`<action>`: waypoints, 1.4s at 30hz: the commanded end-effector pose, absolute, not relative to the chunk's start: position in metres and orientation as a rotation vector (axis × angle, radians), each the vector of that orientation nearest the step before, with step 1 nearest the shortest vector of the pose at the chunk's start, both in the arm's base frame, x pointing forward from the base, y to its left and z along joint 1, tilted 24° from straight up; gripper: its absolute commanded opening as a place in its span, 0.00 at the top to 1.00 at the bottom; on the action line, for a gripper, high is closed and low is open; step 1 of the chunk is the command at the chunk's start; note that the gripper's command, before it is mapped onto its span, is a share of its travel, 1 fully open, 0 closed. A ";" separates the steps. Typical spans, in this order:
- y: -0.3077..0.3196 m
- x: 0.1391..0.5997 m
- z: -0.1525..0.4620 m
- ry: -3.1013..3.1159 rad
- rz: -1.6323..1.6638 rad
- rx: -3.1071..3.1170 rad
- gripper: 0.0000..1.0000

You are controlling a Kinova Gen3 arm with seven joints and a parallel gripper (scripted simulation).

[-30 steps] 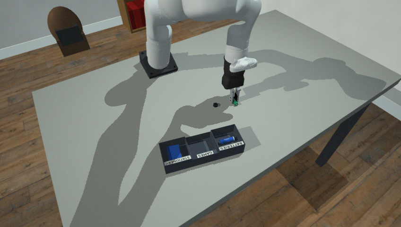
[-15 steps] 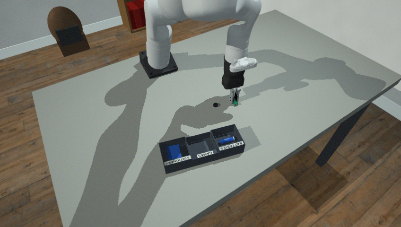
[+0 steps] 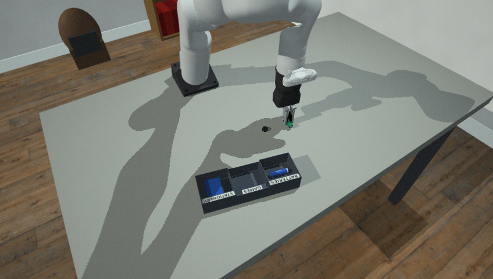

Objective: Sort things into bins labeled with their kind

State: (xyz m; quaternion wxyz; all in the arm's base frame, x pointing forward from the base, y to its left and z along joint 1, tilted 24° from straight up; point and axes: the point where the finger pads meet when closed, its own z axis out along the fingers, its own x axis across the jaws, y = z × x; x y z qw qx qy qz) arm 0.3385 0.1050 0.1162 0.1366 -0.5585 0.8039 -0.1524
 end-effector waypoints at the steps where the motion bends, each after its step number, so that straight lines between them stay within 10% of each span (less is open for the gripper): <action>1: 0.107 0.336 0.127 2.325 -0.437 -1.615 0.69; 42: 0.109 0.320 0.167 2.325 -0.446 -1.612 0.69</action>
